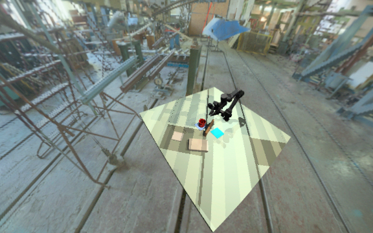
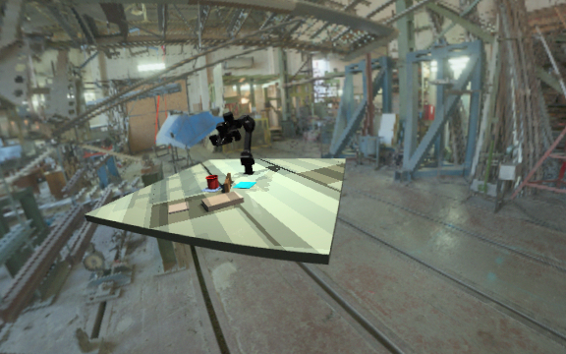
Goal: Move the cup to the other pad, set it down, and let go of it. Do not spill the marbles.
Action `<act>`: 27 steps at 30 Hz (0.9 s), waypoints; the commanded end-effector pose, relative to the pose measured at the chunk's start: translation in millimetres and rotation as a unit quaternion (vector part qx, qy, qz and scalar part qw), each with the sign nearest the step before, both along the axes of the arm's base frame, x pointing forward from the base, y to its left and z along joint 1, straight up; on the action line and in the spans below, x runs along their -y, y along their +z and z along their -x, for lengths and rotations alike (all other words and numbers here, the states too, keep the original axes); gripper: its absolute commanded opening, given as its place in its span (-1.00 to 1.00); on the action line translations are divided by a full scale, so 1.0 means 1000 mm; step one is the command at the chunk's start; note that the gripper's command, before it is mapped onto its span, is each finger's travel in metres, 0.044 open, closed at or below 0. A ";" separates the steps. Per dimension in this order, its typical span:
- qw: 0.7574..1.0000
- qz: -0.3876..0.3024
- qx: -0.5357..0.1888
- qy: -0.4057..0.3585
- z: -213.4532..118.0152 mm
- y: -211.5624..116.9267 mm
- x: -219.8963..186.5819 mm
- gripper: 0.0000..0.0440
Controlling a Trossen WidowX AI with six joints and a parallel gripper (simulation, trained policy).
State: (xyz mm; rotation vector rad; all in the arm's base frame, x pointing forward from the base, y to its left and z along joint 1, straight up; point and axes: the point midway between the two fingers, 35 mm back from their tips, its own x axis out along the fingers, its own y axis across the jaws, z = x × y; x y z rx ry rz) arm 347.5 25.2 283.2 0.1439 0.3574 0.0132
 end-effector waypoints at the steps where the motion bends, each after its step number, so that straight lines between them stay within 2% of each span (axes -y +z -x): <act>1: 1.000 -0.009 -0.024 0.000 -0.003 -0.005 -0.004 -0.65; 14: 0.992 -0.026 -0.125 -0.006 -0.011 -0.022 -0.014 -0.63; 27: 0.974 -0.020 -0.226 -0.014 -0.014 -0.044 -0.019 -0.57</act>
